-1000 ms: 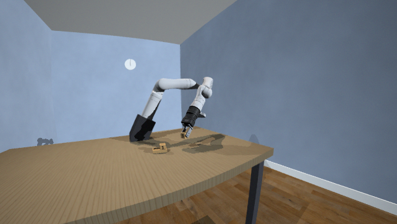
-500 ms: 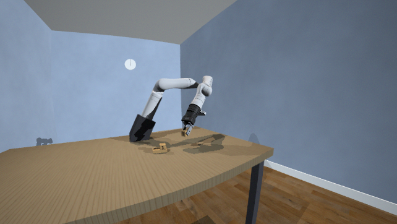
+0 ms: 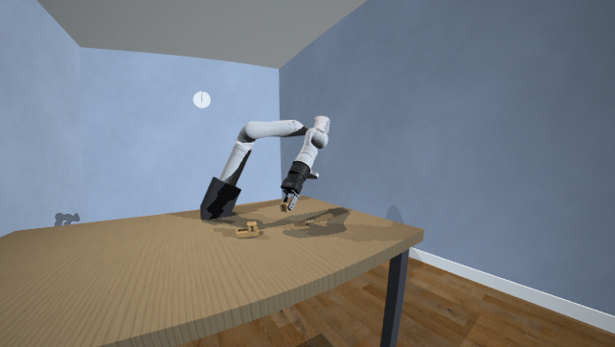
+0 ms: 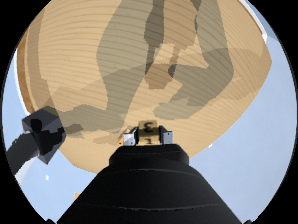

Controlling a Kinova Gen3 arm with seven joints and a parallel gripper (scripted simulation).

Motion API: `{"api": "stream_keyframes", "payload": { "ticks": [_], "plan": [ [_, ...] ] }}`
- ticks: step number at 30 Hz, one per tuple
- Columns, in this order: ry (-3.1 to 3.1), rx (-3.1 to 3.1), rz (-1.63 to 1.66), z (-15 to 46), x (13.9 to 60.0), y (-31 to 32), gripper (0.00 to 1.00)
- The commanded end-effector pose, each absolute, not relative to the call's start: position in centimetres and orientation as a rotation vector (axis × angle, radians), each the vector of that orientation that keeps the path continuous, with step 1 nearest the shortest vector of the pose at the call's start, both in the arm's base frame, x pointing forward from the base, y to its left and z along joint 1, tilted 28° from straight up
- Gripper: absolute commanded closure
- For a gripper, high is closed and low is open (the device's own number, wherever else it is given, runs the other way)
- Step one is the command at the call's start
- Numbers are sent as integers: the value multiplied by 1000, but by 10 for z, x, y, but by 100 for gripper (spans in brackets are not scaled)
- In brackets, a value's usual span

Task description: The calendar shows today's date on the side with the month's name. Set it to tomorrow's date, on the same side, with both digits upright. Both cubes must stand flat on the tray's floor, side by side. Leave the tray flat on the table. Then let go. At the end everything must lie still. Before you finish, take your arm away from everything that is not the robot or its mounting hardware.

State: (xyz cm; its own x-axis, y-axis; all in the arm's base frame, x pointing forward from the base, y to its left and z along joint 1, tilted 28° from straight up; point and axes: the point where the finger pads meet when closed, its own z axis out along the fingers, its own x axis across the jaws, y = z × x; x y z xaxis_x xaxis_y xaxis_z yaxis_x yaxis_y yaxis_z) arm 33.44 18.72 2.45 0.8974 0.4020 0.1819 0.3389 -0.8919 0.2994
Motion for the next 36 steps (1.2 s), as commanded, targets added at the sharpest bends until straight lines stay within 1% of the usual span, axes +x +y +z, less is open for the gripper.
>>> {"api": "stream_keyframes", "payload": {
  "ticks": [1,36],
  "plan": [
    [546,2826,341,25,335,185,40],
    [620,3033,317,28,338,184,40]
  ]
}}
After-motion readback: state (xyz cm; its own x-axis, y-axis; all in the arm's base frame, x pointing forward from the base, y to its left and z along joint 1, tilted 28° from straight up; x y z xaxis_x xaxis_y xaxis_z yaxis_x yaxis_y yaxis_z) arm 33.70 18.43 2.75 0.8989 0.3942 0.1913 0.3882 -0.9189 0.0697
